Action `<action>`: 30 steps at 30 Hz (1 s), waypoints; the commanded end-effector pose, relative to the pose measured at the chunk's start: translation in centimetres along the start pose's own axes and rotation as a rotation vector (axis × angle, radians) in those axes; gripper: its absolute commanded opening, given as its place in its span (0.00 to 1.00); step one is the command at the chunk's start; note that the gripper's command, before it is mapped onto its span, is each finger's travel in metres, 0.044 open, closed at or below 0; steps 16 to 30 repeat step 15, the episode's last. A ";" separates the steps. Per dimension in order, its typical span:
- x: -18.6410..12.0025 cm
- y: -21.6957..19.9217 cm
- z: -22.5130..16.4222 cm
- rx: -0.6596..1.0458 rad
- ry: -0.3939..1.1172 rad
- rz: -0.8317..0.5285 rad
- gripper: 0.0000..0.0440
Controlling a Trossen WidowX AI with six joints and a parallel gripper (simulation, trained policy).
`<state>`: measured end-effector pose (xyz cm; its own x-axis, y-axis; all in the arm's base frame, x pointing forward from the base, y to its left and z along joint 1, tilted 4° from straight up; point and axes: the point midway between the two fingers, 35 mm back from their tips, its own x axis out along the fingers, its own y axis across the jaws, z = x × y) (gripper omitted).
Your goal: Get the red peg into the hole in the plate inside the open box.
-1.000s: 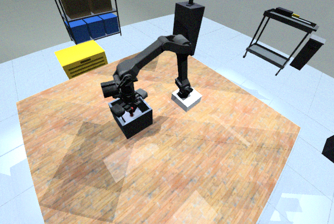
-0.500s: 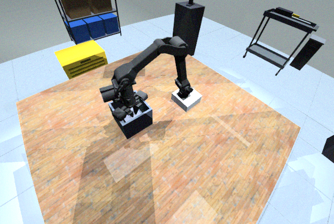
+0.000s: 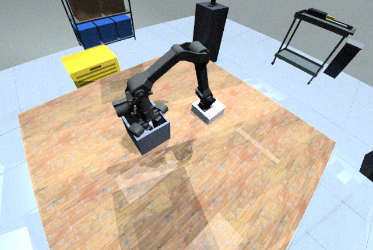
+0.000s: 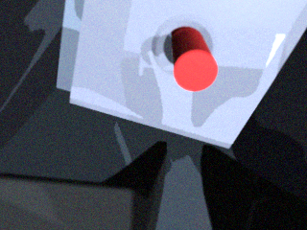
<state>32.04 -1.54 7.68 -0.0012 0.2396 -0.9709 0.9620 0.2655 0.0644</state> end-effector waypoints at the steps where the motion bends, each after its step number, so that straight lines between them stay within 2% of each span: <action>1: 0.2 -0.1 -0.4 0.007 0.013 -0.010 0.22; 11: 0.0 -0.8 -1.7 0.023 0.047 -0.046 0.18; 30: 0.1 -1.0 -2.2 0.027 0.057 -0.056 0.20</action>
